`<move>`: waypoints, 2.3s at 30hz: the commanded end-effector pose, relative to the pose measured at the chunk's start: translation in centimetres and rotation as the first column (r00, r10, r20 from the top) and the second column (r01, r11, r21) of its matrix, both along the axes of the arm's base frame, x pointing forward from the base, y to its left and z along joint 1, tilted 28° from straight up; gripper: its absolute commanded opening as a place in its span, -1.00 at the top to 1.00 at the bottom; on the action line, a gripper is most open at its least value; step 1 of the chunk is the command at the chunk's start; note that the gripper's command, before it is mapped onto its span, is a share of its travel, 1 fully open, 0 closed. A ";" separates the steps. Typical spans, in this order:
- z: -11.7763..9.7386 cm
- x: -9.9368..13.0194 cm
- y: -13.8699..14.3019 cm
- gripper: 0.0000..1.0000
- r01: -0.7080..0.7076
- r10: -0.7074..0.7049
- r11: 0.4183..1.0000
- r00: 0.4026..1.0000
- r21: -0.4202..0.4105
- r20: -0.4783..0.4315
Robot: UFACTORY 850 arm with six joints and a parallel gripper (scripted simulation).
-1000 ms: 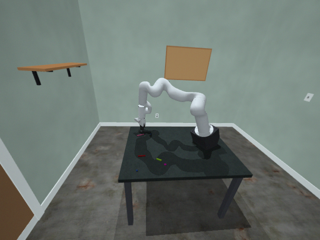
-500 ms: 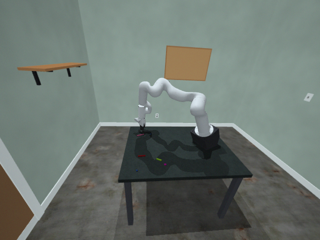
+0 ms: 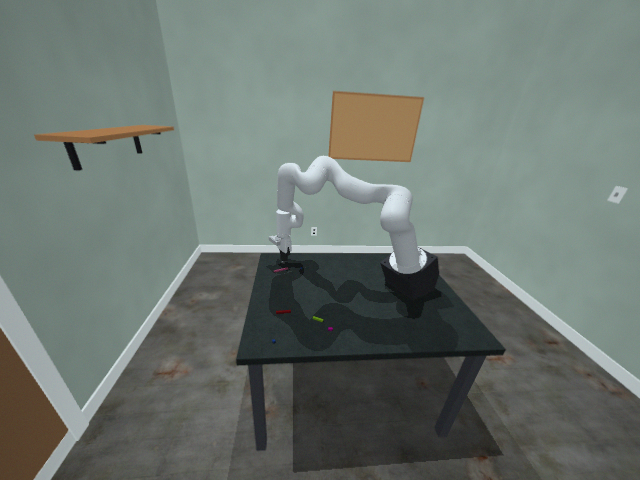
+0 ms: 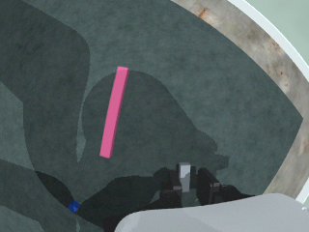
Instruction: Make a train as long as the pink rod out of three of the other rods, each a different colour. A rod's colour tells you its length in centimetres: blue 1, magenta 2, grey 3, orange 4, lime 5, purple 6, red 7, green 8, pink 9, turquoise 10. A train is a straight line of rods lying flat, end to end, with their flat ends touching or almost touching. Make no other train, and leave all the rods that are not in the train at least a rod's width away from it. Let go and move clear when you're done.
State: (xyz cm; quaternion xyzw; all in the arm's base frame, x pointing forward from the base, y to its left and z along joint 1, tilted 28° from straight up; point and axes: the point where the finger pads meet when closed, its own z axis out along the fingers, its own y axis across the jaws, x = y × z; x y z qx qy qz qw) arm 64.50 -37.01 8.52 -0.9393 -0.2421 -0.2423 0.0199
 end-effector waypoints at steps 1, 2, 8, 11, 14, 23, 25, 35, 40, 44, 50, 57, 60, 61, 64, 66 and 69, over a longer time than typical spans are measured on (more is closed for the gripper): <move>0.0 0.1 -0.1 0.51 0.000 0.000 1.000 1.000 -0.001 0.001; 0.0 0.1 -0.1 0.51 0.000 0.000 1.000 1.000 -0.001 0.001; -0.2 0.2 0.0 0.51 0.000 0.000 1.000 1.000 -0.001 0.001; -0.4 0.3 0.0 0.51 0.000 0.000 1.000 1.000 -0.001 0.001; -0.7 0.4 0.1 0.51 0.000 0.000 1.000 1.000 -0.001 0.001; -1.0 0.6 0.1 0.51 0.000 0.000 1.000 1.000 -0.001 0.001; -1.1 0.7 0.1 0.51 0.000 0.000 1.000 1.000 -0.001 0.001; -1.1 0.7 0.1 0.51 0.000 0.000 1.000 1.000 -0.001 0.001; -1.1 0.7 0.1 0.51 0.000 0.000 1.000 1.000 -0.001 0.001; -1.1 0.7 0.1 0.51 0.000 0.000 1.000 1.000 -0.001 0.001; -1.1 0.7 0.1 0.51 0.000 0.000 1.000 1.000 -0.001 0.001; -1.1 0.7 0.1 0.51 0.000 0.000 1.000 1.000 -0.001 0.001; -1.1 0.7 0.1 0.51 0.000 0.000 1.000 1.000 -0.001 0.001; -1.1 0.7 0.1 0.51 0.000 0.000 1.000 1.000 -0.001 0.001; -1.1 0.7 0.1 0.92 0.000 0.000 1.000 1.000 -0.001 0.001; -1.1 0.7 0.1 0.92 0.000 0.000 1.000 1.000 -0.001 0.001; -1.1 0.7 0.1 0.92 0.000 0.000 1.000 1.000 -0.001 0.001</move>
